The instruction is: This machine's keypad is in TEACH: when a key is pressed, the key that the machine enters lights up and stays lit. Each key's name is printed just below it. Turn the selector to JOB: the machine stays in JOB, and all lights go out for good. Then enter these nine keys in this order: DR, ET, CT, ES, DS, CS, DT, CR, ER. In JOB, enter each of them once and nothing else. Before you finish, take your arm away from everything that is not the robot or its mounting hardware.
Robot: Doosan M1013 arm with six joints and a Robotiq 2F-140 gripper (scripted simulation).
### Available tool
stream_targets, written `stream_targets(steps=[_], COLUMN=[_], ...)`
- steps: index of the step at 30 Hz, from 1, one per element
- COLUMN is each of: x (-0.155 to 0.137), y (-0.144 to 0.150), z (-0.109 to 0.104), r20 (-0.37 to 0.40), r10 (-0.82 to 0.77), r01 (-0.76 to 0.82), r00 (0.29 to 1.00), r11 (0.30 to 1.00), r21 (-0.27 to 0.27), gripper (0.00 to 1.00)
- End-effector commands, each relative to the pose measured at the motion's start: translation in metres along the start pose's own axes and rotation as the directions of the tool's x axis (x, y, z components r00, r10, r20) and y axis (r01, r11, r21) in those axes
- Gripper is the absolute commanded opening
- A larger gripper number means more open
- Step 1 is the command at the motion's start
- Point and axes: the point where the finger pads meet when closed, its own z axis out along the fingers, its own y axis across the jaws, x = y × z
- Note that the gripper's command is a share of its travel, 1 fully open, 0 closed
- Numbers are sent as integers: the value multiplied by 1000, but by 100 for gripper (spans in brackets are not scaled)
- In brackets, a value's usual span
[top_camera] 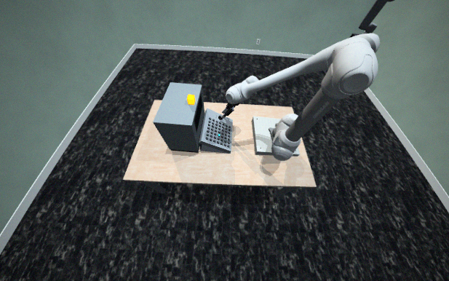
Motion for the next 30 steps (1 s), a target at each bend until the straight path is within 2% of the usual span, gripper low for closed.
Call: stream_targets(steps=[1, 15, 30], x=[0, 0, 0], y=[0, 0, 0], z=[4, 13, 14], r20=[0, 0, 0], r10=[0, 0, 0], r01=[0, 0, 0], r00=[1000, 1000, 1000], r11=[1000, 1000, 1000], r21=[0, 0, 0], gripper=[33, 33, 33])
